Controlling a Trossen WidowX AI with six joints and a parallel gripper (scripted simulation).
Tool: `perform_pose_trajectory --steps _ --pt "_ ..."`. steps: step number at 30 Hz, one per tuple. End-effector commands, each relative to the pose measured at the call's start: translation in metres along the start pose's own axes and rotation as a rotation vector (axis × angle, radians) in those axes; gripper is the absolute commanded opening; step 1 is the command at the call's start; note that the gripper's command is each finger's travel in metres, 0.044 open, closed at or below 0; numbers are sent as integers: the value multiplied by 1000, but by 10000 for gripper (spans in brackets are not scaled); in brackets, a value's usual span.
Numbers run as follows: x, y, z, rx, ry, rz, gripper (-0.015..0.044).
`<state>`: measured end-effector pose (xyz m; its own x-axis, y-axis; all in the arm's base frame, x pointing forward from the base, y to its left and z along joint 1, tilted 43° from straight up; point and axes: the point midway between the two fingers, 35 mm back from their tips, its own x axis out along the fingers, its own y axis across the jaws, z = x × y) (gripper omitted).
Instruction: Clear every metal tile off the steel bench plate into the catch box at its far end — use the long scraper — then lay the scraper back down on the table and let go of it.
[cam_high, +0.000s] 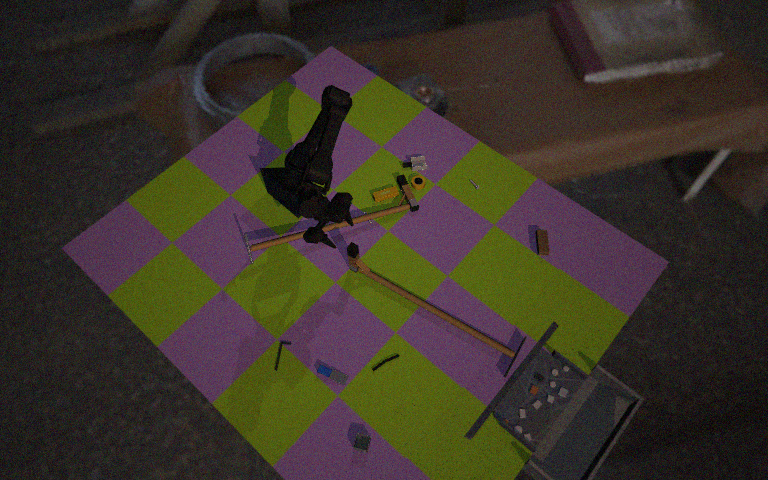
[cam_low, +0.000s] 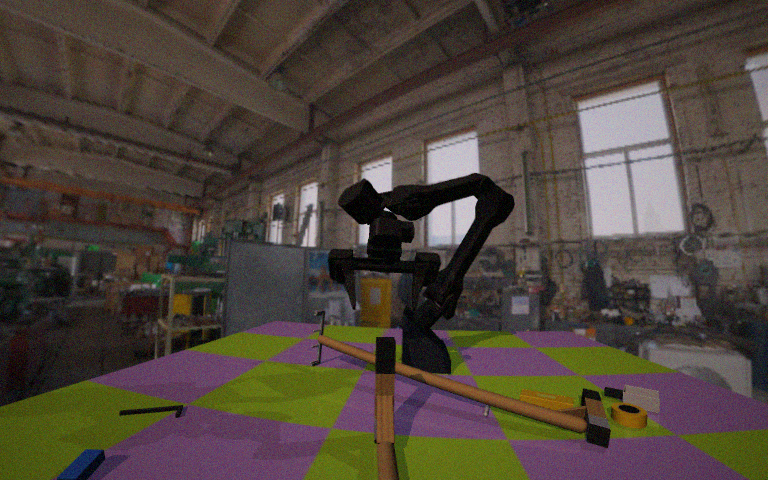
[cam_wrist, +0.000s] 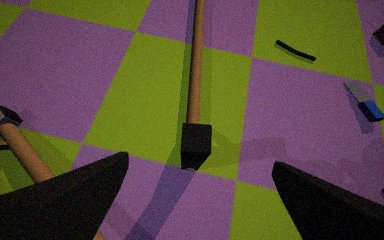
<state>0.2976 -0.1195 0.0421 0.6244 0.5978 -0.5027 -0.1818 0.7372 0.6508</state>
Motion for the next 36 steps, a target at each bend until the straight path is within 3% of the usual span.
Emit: perform_pose_trajectory --steps 1,36 --pt "9 2 -7 8 0 6 440" --pt "65 -2 -21 6 8 1 440"
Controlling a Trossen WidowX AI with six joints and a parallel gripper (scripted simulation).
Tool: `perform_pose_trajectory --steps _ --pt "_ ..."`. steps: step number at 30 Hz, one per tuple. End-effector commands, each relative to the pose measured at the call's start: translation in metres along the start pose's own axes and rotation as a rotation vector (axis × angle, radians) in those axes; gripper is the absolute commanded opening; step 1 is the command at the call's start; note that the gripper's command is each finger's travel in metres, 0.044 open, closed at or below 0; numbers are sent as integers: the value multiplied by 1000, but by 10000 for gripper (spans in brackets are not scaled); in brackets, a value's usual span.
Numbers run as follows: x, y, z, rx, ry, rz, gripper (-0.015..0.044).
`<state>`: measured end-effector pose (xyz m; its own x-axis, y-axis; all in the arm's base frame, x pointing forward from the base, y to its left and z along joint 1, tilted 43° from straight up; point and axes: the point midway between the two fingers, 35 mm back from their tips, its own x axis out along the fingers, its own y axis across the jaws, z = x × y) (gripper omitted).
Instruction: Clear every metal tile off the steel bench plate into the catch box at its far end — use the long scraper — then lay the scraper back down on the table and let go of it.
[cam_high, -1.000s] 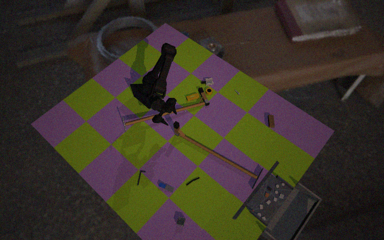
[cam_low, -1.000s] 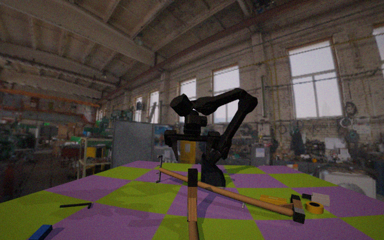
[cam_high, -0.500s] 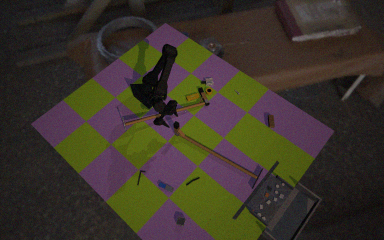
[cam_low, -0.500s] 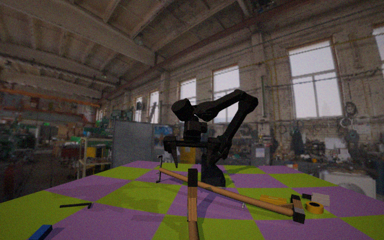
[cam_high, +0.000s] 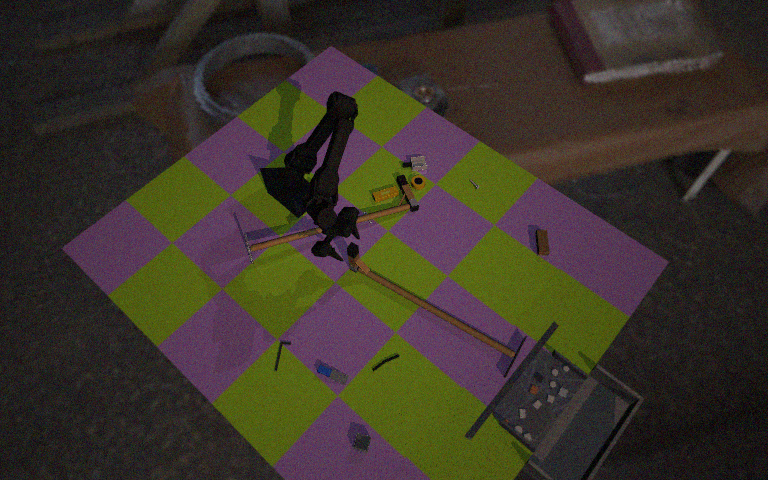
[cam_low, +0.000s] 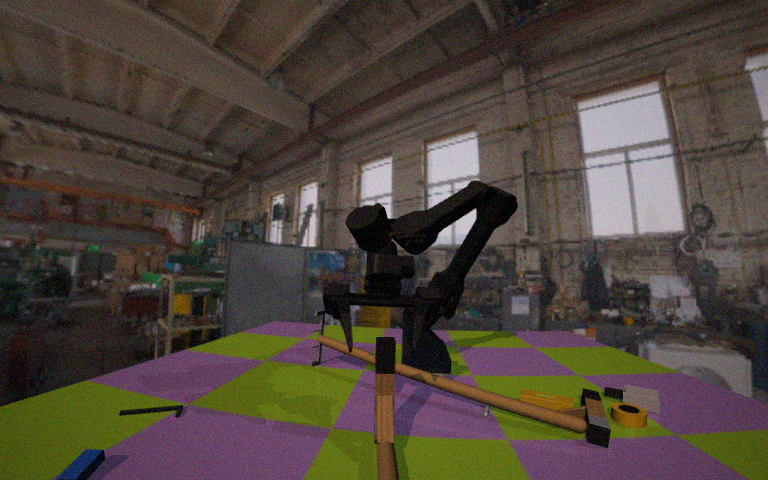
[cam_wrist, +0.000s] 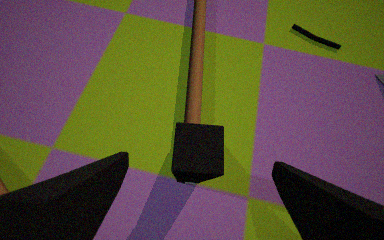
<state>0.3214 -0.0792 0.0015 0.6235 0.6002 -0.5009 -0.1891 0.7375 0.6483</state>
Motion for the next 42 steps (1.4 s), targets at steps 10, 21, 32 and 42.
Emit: perform_pose_trajectory --steps 10,21,32,42 --pt "22 0 -3 13 5 -1 440" --pt "39 2 -3 14 -1 4 440" --pt "43 5 0 2 -9 10 309" --pt "43 5 0 2 -9 10 85"
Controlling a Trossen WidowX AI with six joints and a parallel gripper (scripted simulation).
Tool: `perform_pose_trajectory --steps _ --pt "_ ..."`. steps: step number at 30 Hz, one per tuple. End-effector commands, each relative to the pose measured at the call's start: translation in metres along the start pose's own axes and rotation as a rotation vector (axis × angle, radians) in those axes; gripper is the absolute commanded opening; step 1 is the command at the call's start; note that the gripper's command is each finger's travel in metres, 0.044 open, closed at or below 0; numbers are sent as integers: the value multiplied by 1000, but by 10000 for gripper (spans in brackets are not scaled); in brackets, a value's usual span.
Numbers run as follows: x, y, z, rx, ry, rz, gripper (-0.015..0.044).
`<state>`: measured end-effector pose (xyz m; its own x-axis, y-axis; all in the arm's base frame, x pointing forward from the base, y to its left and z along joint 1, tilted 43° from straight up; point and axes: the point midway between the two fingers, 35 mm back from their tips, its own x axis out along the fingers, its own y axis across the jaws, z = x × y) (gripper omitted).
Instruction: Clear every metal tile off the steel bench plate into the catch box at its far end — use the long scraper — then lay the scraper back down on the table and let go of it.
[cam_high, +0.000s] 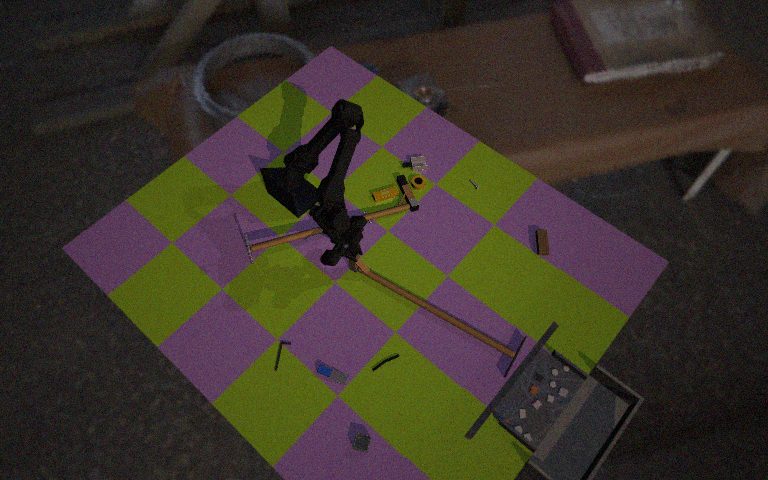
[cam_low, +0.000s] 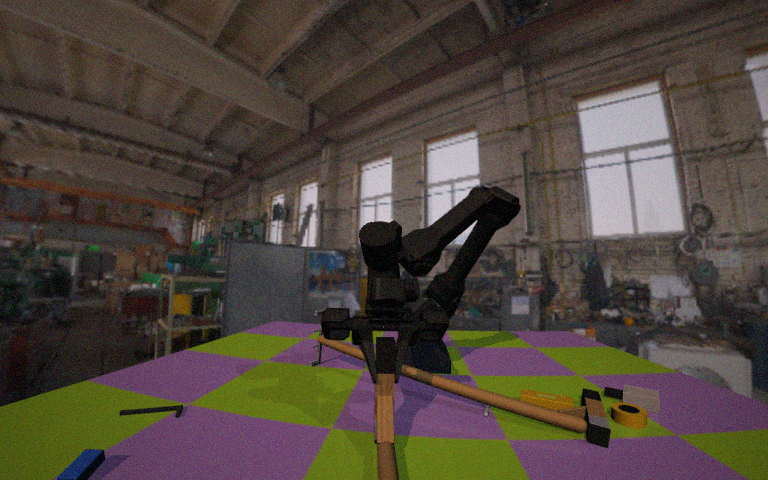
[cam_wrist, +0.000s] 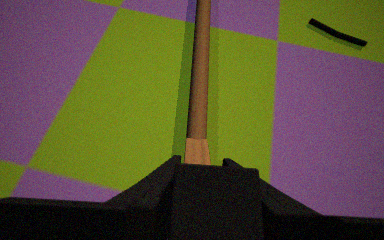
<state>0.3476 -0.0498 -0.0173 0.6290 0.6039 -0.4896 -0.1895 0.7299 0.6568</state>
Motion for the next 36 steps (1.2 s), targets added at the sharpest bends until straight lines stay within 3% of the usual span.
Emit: perform_pose_trajectory --steps 1,4,7,36 --pt "0 0 0 -5 0 1 79" --pt "0 0 0 -5 0 1 59" --pt "-1 0 1 -4 0 1 0" --pt "-3 -29 2 40 0 -37 0"
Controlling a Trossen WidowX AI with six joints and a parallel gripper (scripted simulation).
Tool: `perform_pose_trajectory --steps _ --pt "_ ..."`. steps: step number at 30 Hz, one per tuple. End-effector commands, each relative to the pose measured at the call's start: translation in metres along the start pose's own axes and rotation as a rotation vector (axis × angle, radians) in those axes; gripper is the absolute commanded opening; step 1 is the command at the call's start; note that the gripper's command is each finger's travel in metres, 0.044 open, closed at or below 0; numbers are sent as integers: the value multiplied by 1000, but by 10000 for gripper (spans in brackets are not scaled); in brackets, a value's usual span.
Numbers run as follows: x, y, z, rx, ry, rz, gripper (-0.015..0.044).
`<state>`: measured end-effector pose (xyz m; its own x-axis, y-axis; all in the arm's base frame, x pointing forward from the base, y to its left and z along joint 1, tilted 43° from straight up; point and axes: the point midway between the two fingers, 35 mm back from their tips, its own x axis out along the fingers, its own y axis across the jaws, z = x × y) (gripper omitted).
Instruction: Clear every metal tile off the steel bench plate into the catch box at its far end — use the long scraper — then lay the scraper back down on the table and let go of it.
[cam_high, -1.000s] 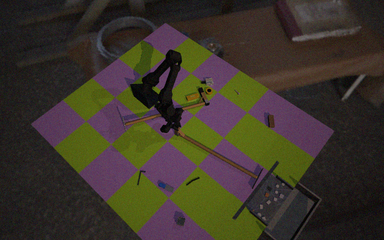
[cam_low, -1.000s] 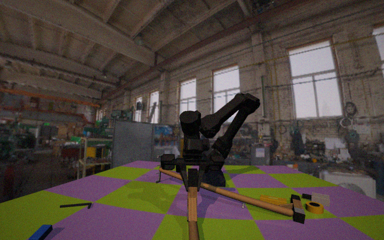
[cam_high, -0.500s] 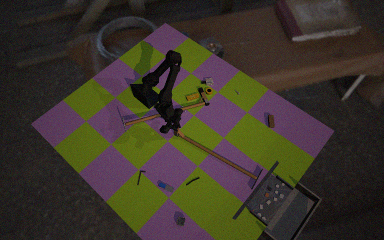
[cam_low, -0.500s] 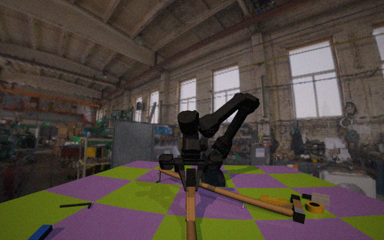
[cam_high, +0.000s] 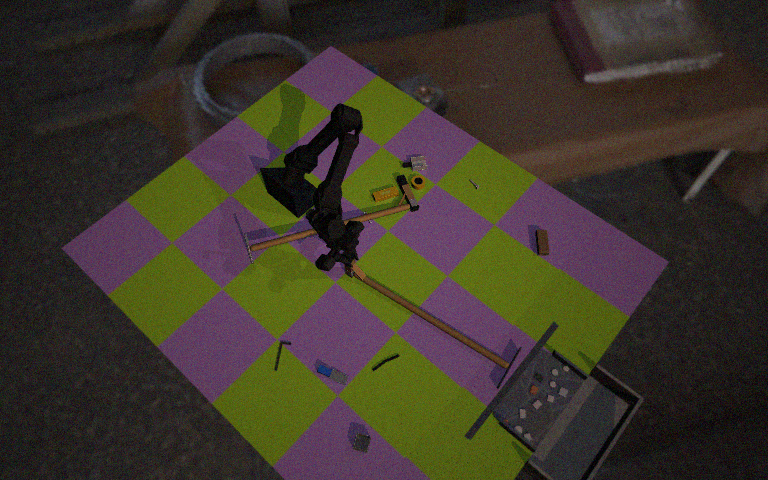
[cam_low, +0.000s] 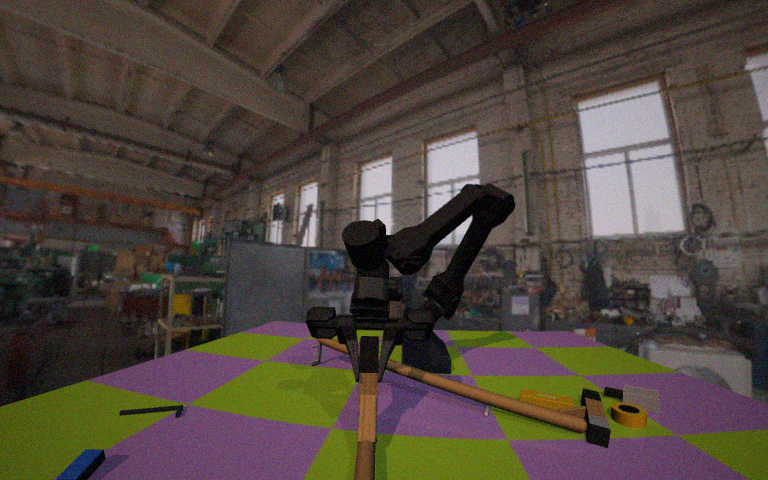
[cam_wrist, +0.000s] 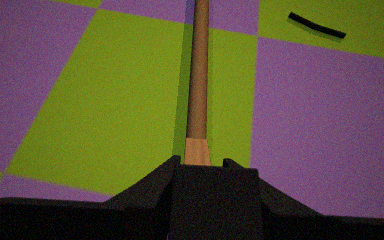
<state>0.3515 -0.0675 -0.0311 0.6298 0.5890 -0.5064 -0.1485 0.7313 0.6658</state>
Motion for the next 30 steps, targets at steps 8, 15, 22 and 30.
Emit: perform_pose_trajectory --steps 8,15,22,30 --pt "-2 -16 1 25 -4 -31 0" --pt "-3 -24 0 53 -4 -52 0" --pt "-4 -21 -2 81 -3 -72 0" --pt "-5 -14 -3 86 -2 -76 0"
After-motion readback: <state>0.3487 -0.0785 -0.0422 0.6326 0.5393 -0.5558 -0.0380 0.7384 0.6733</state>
